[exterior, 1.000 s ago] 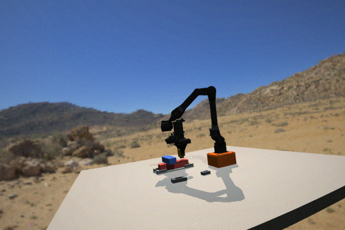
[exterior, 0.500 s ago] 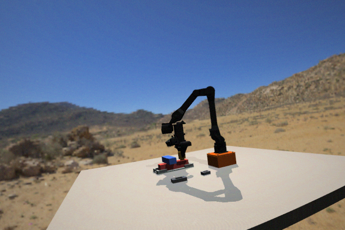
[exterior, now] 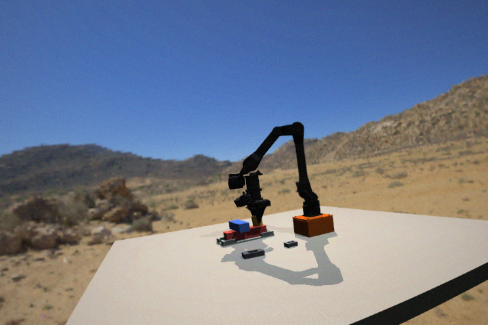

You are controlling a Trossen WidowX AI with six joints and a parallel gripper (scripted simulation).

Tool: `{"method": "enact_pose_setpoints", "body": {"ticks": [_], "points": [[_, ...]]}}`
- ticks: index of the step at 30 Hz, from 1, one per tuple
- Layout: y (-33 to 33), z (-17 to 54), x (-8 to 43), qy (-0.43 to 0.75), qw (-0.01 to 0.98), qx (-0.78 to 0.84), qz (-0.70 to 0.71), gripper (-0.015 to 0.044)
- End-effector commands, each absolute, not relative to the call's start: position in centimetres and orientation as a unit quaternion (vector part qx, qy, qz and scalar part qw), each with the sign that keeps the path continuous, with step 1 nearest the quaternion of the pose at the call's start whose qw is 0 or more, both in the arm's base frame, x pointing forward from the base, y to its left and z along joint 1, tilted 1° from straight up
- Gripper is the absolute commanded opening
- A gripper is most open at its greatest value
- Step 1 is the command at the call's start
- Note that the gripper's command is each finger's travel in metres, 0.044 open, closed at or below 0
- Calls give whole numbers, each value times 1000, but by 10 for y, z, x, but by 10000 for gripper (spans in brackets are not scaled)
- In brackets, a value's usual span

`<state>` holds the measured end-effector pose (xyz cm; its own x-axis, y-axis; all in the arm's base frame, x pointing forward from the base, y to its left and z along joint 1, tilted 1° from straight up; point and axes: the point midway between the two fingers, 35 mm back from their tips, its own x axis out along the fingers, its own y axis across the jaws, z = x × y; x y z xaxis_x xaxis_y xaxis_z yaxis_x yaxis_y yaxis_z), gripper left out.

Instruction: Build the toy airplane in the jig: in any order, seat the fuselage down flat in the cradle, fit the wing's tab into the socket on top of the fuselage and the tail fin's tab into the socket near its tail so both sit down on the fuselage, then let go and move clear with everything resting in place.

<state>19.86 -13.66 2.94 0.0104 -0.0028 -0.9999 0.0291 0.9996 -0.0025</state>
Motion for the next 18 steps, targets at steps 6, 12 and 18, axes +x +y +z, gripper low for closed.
{"method": "enact_pose_setpoints", "body": {"ticks": [6, 12, 18], "points": [[-137, 30, 199, 703, 711, 9, -12, 260], [-139, 67, 202, 703, 711, 7, -11, 260], [-136, 121, 198, 704, 710, 5, -11, 260]]}}
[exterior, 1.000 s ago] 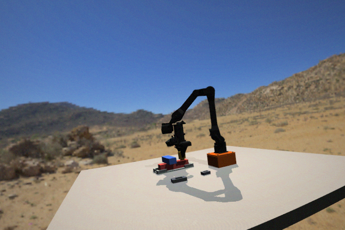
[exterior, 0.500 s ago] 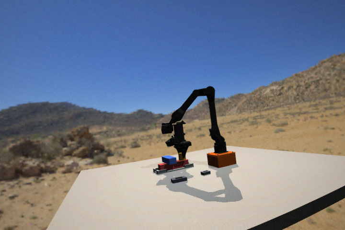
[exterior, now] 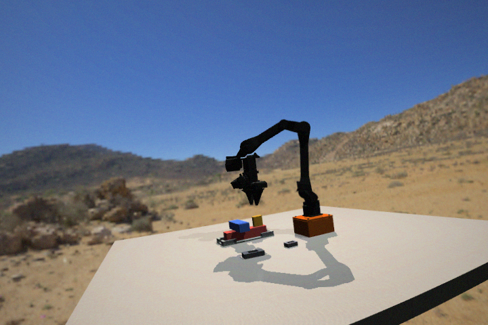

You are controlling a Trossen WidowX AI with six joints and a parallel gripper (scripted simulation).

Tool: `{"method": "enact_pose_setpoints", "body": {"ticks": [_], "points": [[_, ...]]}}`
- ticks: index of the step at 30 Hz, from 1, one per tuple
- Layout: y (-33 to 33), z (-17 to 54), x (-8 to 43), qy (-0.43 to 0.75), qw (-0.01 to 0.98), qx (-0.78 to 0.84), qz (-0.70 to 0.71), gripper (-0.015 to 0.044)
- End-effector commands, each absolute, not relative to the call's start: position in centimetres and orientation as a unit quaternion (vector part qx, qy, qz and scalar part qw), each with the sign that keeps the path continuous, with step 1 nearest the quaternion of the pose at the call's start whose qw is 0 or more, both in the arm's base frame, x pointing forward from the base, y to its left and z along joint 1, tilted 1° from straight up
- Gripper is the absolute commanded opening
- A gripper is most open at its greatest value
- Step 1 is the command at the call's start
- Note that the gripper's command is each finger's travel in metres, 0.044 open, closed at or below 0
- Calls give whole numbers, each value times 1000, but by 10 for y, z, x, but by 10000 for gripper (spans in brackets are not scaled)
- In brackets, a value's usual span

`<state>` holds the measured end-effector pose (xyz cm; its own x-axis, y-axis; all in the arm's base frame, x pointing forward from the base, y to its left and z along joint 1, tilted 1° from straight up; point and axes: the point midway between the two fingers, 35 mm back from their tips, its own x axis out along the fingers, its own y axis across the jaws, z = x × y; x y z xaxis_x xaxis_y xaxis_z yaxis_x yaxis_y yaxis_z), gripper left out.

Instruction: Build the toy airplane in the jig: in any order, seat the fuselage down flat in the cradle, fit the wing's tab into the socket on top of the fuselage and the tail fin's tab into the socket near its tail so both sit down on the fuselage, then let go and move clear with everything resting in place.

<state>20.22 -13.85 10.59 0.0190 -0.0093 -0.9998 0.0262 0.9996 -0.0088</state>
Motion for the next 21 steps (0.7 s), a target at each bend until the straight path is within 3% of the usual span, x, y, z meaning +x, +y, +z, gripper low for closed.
{"method": "enact_pose_setpoints", "body": {"ticks": [1, 21], "points": [[-137, 121, 199, 704, 711, 5, -11, 260], [-137, 121, 203, 703, 711, 5, -11, 260]]}}
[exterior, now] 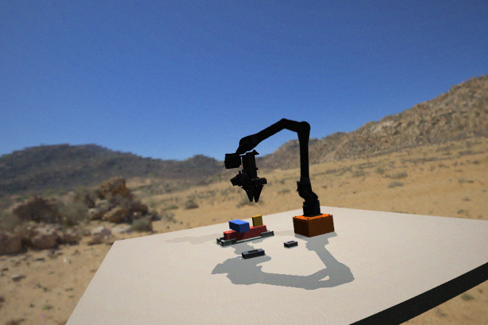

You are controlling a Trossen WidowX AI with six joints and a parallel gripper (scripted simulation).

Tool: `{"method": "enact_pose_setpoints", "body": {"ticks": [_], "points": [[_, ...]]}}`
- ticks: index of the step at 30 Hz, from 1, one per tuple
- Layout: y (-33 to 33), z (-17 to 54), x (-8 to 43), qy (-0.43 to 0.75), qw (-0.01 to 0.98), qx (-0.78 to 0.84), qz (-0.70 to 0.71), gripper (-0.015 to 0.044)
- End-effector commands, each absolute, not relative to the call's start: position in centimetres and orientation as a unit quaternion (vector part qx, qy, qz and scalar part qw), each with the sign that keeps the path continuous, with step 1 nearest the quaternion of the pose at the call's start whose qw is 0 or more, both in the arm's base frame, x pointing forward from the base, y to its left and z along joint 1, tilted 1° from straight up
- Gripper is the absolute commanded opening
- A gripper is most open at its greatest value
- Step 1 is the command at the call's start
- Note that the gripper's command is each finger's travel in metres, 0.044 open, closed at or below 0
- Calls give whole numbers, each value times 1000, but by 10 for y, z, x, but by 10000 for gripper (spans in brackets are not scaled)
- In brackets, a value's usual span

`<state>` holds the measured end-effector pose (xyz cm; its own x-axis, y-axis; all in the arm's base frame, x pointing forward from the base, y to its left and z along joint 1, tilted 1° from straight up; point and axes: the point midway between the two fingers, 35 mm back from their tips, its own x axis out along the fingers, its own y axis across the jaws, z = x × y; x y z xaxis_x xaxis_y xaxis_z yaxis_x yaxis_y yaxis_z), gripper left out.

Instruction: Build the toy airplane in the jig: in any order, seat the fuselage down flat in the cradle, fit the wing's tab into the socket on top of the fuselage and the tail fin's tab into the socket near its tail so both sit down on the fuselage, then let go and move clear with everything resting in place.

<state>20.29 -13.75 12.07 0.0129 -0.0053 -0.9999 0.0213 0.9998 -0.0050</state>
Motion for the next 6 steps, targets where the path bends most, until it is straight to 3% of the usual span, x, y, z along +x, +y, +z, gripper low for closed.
{"method": "enact_pose_setpoints", "body": {"ticks": [1, 6], "points": [[-137, 121, 203, 703, 711, 5, -11, 260], [-137, 121, 203, 703, 711, 5, -11, 260]]}}
